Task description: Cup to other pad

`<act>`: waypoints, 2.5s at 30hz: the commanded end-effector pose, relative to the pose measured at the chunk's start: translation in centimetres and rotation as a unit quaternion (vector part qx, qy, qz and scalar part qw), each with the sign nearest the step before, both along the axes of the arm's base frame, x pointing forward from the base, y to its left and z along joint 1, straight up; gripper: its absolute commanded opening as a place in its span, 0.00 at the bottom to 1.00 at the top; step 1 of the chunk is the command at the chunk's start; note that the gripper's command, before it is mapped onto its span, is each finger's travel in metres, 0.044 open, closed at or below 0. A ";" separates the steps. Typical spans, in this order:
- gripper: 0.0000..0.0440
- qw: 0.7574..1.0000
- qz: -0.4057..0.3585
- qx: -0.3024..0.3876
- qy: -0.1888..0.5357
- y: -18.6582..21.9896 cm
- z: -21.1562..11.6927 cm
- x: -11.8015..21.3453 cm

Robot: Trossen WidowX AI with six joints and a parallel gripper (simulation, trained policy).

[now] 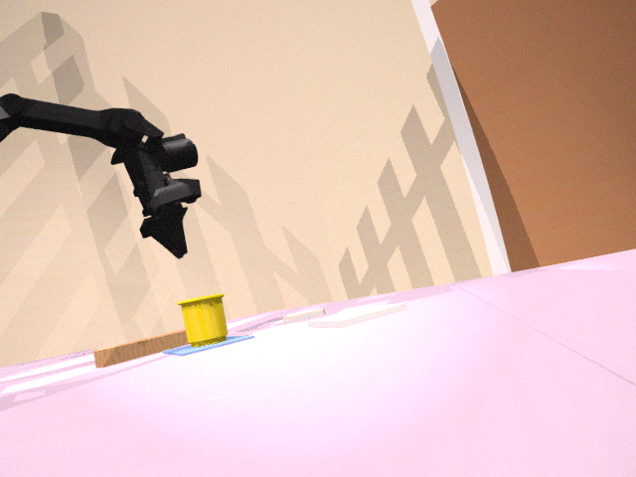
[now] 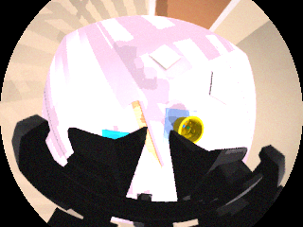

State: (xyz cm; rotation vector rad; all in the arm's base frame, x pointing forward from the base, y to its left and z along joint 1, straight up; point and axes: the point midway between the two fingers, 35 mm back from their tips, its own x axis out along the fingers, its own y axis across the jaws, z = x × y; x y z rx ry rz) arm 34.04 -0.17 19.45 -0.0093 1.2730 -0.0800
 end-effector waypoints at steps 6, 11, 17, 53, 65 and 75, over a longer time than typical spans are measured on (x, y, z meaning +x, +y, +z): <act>0.30 0.998 0.020 -0.019 0.058 -1.8 -2.0 -0.3; 0.29 0.995 0.034 -0.026 0.088 -3.0 -3.4 -0.5; 0.31 0.991 0.050 -0.033 0.116 -4.3 -5.1 -0.7; 0.05 0.961 0.203 -0.036 0.184 -6.3 -12.1 -2.1; 0.04 0.955 0.236 -0.032 0.176 -4.6 -8.9 -2.9; 0.04 0.949 0.269 -0.038 0.161 -2.1 -7.3 -3.1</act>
